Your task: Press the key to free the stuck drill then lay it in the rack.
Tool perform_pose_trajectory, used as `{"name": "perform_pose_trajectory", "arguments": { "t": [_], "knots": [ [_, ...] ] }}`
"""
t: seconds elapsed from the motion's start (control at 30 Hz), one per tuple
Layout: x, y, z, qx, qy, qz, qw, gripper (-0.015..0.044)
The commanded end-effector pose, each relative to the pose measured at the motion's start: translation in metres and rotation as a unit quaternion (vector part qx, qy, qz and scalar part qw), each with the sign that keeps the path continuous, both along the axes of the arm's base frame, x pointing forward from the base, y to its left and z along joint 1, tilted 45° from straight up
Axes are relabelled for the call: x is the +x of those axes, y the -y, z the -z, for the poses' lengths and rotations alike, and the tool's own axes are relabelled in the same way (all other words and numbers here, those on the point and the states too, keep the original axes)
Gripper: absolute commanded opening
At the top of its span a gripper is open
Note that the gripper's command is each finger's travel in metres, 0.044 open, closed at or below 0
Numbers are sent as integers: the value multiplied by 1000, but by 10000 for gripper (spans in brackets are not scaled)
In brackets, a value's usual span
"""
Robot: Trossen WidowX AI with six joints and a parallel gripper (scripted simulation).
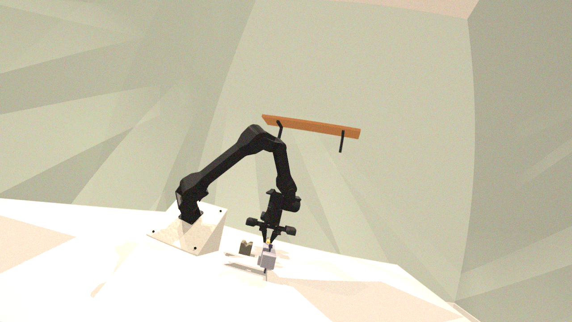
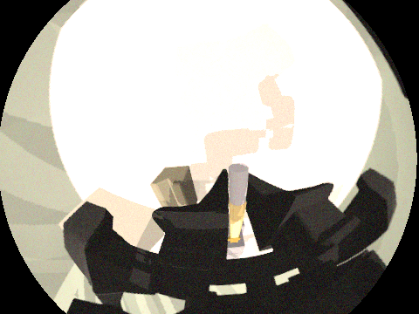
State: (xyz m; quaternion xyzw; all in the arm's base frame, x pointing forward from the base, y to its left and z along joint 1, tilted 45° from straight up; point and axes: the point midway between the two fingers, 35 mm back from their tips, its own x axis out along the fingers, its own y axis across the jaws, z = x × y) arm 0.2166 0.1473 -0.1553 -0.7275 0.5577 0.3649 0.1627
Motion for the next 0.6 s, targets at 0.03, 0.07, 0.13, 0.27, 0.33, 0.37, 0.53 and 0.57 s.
{"name": "perform_pose_trajectory", "arguments": {
  "t": [0.03,0.07,0.13,0.27,0.33,0.37,0.53,0.57],
  "knots": [
    [0,-3,-3,3,2,2,1000,0],
    [0,-3,-3,3,2,2,1000,0],
    [0,-3,-3,3,2,2,1000,0],
    [-1,-3,-4,3,2,2,1000,0],
    [-1,-4,-5,3,2,2,1000,0],
    [-1,-4,-5,3,2,2,1000,0],
    [-1,-5,-6,3,2,2,1000,0],
    [-1,-5,-7,3,2,2,1000,0]
  ]
}}
